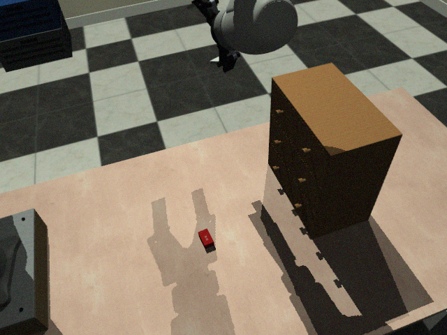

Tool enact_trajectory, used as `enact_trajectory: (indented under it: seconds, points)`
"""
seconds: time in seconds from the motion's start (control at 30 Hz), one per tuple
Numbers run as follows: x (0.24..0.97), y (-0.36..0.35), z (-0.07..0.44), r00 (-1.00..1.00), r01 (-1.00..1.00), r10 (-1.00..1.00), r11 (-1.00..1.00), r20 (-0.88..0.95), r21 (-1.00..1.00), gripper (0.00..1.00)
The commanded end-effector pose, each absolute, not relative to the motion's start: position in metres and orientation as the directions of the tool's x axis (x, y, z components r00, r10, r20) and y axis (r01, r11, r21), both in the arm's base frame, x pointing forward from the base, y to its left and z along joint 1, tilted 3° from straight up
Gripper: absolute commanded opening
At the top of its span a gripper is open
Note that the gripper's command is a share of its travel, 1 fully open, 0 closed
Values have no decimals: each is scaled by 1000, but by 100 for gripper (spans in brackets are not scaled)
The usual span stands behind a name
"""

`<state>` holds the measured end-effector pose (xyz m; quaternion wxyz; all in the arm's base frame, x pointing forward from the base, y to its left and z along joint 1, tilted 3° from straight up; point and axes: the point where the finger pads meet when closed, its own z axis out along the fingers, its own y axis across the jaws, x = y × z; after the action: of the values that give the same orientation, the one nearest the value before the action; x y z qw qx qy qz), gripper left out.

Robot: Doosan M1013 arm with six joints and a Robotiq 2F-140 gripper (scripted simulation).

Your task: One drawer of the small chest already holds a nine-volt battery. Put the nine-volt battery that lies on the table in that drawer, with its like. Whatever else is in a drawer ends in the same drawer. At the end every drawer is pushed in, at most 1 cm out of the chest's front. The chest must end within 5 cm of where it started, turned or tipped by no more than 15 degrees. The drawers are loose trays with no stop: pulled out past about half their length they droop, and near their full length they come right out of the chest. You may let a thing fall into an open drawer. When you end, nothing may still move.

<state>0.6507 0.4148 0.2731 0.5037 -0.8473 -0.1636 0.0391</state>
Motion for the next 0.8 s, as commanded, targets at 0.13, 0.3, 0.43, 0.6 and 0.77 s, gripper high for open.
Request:
enact_trajectory:
  seconds: [0.13,0.3,0.43,0.6,0.77]
  points:
    - [651,415,273,943,238,317,-439,99,-866,100]
    - [651,415,273,943,238,317,-439,99,-866,100]
    - [651,415,273,943,238,317,-439,99,-866,100]
    - [650,412,273,943,239,318,-446,96,-862,100]
    - [627,339,259,940,249,341,-639,22,-728,100]
